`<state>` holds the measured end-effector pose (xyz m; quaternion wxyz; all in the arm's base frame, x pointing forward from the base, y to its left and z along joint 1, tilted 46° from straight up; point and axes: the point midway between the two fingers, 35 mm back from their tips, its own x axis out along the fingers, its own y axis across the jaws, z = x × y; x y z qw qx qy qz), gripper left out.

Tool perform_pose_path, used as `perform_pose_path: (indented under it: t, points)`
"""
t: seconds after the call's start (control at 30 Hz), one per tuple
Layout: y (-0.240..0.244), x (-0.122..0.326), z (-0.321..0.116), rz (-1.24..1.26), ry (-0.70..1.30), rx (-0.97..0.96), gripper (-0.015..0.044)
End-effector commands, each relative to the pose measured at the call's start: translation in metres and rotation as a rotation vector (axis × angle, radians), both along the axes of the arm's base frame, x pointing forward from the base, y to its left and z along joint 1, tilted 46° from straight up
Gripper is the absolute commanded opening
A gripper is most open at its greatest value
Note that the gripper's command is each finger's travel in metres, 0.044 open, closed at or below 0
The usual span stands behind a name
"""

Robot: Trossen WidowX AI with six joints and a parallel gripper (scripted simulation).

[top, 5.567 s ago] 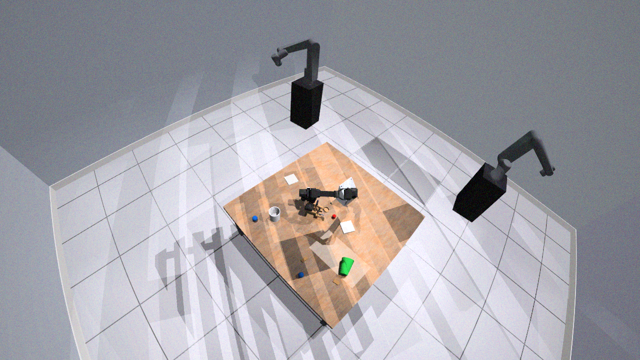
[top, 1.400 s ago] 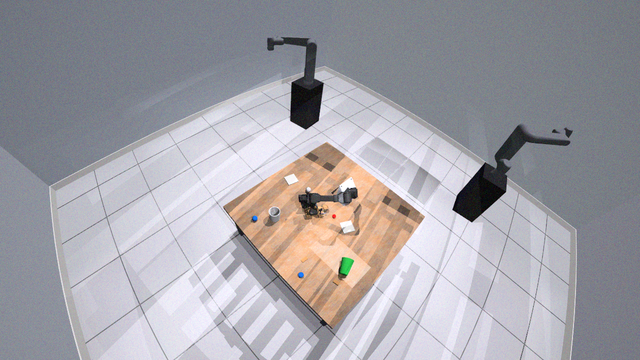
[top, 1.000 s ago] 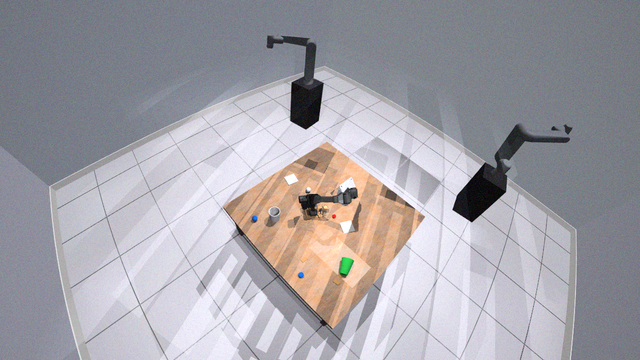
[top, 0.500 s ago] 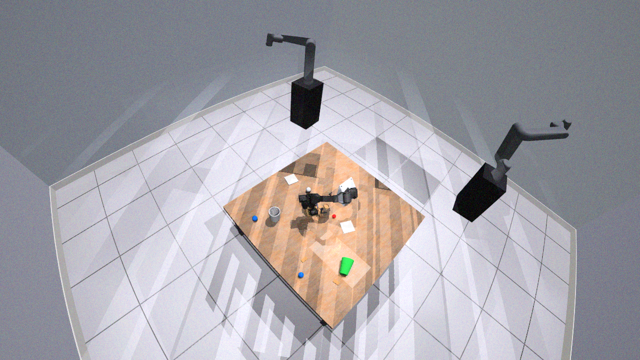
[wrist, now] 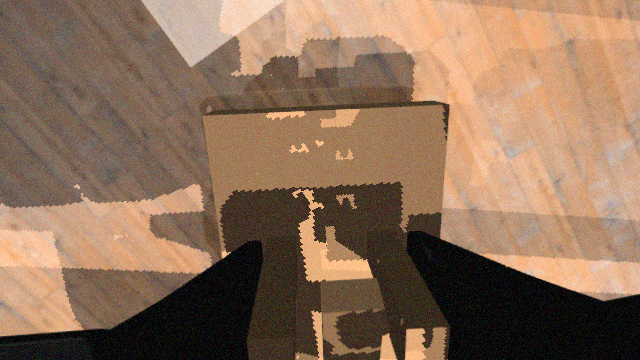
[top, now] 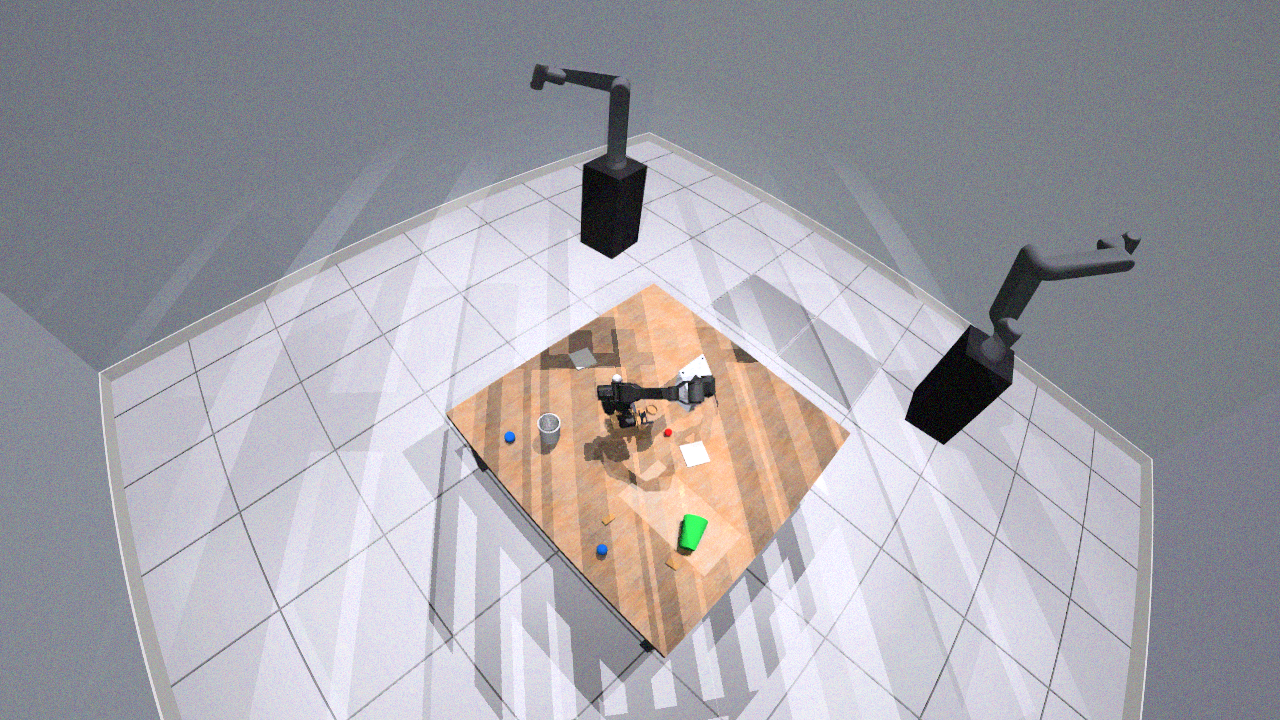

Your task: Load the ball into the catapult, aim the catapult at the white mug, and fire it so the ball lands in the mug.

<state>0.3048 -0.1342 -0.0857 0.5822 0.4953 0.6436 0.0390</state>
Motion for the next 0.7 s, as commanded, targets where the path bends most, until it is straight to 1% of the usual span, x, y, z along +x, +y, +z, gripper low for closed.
perform_pose_path:
  t: [0.0,0.67]
  points:
    - [-0.001,0.002,-0.001,-0.017,-0.006,-0.002,0.0]
    - [0.022,0.006,-0.023,-0.003,0.002,0.003,0.0]
